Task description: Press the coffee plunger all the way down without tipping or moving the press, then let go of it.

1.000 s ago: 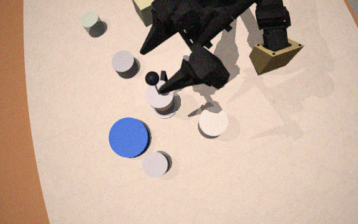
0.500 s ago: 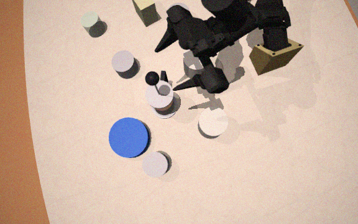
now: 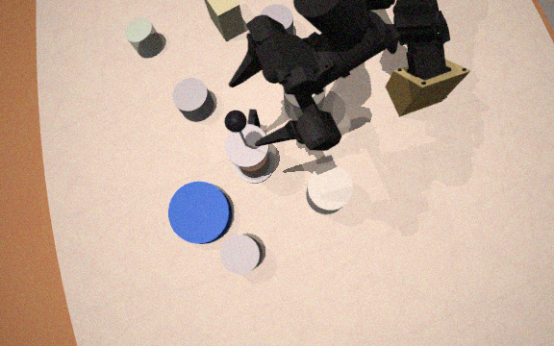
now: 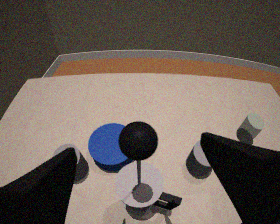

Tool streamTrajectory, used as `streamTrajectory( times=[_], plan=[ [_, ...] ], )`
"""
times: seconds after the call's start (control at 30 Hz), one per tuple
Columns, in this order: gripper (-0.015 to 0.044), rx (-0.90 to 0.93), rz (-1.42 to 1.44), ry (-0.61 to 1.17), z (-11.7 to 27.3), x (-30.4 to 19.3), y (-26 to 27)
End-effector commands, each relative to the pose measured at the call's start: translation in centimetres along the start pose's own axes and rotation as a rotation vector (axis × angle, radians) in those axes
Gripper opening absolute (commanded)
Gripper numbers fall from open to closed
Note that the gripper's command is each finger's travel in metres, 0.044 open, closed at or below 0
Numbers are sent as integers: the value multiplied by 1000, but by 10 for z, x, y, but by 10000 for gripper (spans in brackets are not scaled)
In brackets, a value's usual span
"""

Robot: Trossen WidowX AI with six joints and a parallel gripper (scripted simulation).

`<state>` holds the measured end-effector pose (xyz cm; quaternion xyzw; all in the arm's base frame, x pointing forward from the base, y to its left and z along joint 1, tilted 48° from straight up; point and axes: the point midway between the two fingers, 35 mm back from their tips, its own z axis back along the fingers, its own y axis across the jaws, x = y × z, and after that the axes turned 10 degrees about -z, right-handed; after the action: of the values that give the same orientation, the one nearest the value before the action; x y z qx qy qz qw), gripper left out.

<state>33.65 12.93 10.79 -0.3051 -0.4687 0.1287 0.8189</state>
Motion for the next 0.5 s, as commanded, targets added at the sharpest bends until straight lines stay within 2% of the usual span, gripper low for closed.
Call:
streamTrajectory(
  times=[0.0, 0.4, 0.47],
  plan=[
    [440, 3, 3, -1, -6, 0, 0],
    [440, 0, 3, -4, -23, 0, -1],
    [387, 0, 3, -4, -23, 0, -1]
  ],
)
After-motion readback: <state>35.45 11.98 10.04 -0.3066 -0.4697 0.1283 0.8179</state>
